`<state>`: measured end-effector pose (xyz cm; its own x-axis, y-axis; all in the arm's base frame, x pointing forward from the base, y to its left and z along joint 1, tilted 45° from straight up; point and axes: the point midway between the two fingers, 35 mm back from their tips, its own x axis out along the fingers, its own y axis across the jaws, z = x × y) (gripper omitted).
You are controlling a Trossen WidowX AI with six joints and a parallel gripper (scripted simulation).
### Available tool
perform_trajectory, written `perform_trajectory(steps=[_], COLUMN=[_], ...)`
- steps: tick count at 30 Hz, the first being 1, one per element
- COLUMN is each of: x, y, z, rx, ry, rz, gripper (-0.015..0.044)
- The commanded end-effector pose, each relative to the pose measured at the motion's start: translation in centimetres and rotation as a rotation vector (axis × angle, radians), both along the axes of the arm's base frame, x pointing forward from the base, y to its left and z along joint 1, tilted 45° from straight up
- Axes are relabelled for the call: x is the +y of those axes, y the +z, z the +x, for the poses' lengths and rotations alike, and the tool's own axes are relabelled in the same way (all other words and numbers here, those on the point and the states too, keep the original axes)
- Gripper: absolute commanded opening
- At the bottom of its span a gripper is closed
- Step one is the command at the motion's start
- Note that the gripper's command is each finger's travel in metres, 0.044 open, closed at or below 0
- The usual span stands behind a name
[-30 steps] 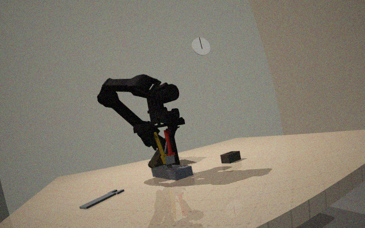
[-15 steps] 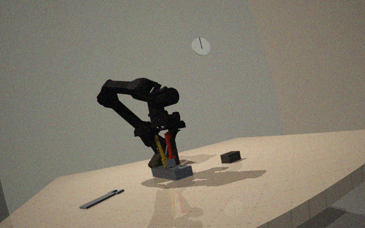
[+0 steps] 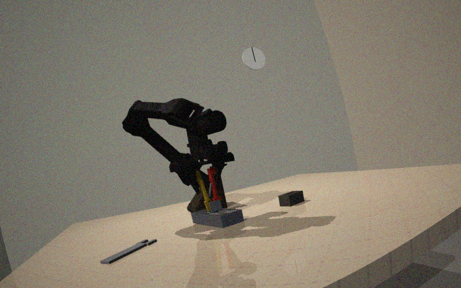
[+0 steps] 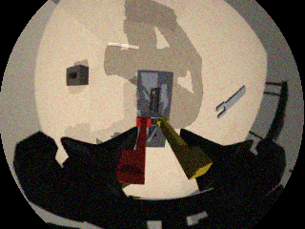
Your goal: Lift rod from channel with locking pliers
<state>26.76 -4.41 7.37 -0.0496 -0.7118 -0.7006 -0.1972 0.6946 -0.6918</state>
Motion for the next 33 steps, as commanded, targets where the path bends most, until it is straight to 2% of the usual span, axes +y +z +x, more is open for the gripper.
perform_trajectory(steps=[1, 33], x=[0.01, 0.26], y=[-0.06, -0.29], z=[0.05, -0.02], rx=[-0.001, -0.001], ry=[0.005, 0.005], rz=[-0.003, -0.003], gripper=[0.0288, 0.0245])
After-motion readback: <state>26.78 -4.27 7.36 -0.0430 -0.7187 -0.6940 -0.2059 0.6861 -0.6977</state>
